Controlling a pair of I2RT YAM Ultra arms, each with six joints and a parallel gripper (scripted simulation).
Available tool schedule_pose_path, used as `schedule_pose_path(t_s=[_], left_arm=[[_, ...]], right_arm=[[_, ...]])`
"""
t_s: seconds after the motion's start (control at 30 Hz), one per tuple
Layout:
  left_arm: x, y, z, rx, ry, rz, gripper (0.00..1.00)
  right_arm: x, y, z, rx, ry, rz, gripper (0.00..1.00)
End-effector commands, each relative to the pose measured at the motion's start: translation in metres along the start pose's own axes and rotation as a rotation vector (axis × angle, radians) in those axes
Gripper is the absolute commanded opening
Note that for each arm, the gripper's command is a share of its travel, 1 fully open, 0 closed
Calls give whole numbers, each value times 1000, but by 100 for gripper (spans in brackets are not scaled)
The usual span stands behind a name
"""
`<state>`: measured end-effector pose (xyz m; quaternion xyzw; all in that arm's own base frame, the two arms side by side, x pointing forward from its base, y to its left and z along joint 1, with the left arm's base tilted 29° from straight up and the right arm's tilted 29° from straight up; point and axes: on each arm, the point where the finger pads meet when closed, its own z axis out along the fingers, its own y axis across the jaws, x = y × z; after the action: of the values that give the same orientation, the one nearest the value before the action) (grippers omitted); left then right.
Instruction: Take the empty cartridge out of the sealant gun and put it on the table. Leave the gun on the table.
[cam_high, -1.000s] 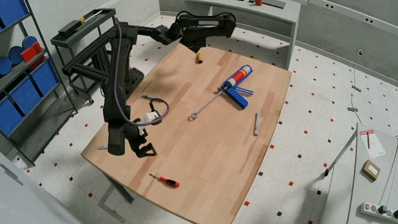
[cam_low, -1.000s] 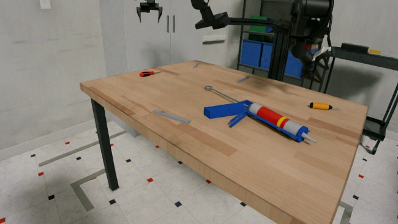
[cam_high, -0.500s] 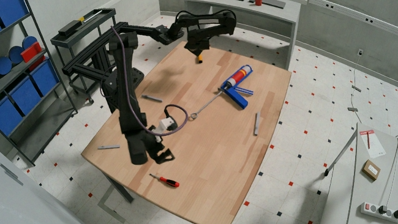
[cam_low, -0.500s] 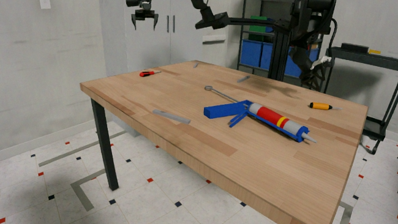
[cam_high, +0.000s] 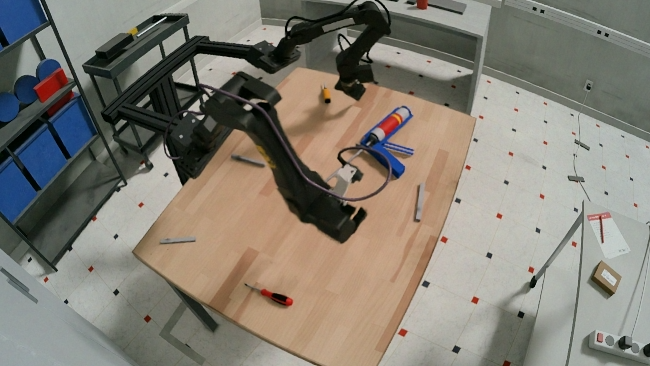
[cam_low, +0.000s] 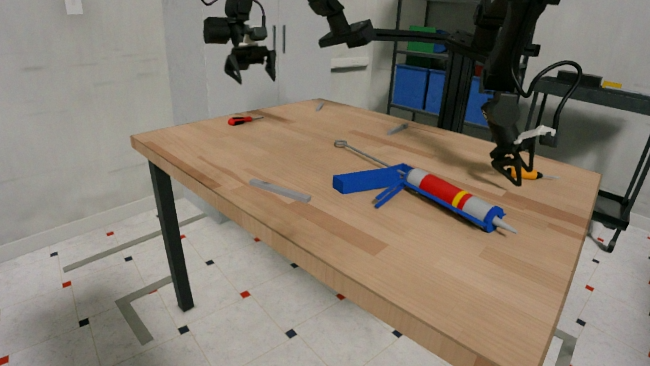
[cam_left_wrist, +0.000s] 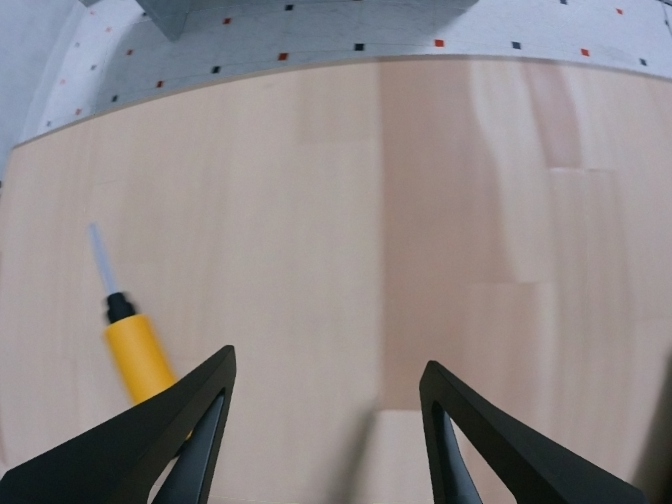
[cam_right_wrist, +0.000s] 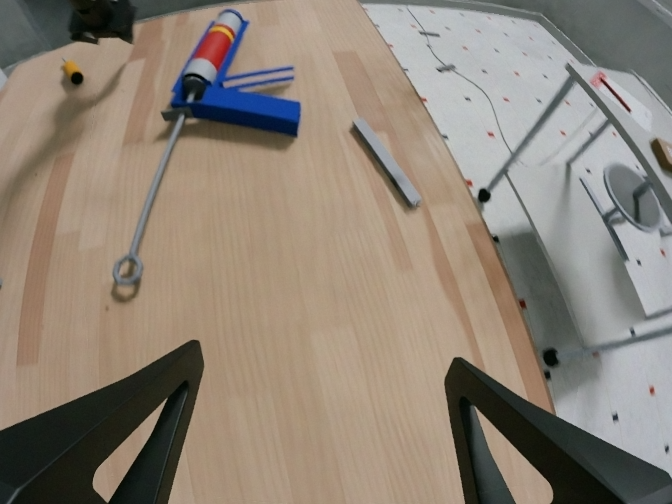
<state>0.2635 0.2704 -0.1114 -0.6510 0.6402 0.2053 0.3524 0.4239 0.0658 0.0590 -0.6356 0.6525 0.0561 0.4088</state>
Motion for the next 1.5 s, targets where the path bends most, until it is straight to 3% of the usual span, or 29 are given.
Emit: schedule_pose_path(t_s=[0.0,0.07,0.2,0.37,0.57,0.63,0.8,0.97,1.47], left_arm=[[-4,-25,3,-14,166,13,75],[-4,-25,3,-14,166,13,75],[-21,-66,-3,60,257,-11,75],[-52,-115,-26,159,355,-44,75],[-80,-176,-67,284,390,-63,75],[-80,-176,-67,284,390,-63,75],[-10,-187,-83,253,490,30,75],[27,-193,-99,261,544,92,75],[39,-204,-87,281,530,104,75]], right_arm=[[-43,-13,74,51,-118,-2,100],[-43,-13,74,51,-118,-2,100],[-88,31,128,-44,-201,-24,100],[-134,98,177,-169,-278,-51,100],[-167,150,192,-295,-362,-108,100],[-167,150,192,-295,-362,-108,100],[-160,154,197,-304,-342,-98,100],[-152,149,202,-290,-329,-82,100],[-142,155,215,-292,-307,-56,100]])
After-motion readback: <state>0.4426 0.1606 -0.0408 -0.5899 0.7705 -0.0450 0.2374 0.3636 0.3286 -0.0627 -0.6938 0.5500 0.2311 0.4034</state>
